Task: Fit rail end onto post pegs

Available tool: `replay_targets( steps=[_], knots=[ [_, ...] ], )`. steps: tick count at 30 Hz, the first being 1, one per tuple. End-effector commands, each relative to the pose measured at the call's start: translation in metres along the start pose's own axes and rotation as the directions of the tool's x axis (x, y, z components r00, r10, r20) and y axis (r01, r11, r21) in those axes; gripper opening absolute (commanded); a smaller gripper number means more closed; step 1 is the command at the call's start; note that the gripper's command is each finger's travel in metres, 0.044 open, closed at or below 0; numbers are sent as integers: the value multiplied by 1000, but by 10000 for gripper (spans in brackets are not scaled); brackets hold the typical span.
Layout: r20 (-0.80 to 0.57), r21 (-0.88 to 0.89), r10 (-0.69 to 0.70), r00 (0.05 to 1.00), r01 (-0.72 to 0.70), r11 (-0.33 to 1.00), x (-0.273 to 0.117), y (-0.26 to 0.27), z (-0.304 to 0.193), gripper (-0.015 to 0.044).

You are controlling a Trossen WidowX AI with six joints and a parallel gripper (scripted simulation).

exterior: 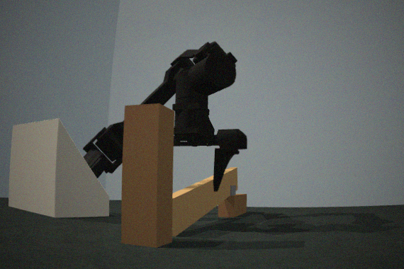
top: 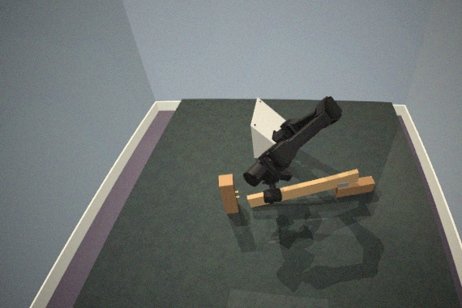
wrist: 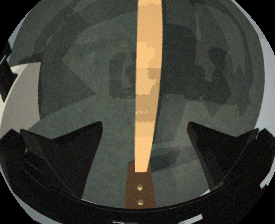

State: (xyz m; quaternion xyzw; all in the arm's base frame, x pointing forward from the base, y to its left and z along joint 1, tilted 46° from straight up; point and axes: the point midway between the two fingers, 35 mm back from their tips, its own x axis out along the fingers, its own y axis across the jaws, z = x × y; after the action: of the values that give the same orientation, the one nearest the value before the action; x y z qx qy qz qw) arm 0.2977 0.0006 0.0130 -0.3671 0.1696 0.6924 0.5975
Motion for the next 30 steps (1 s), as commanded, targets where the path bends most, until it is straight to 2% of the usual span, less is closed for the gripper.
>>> replay_targets(
  steps=[1,26,30],
  knots=[
    [7,4,1,1000,-1,1000,8,1,1,440],
    [12,4,-1,1000,0,1000,46,2,3,440],
    [12,4,-1,1000,0,1000,46,2,3,335]
  ],
)
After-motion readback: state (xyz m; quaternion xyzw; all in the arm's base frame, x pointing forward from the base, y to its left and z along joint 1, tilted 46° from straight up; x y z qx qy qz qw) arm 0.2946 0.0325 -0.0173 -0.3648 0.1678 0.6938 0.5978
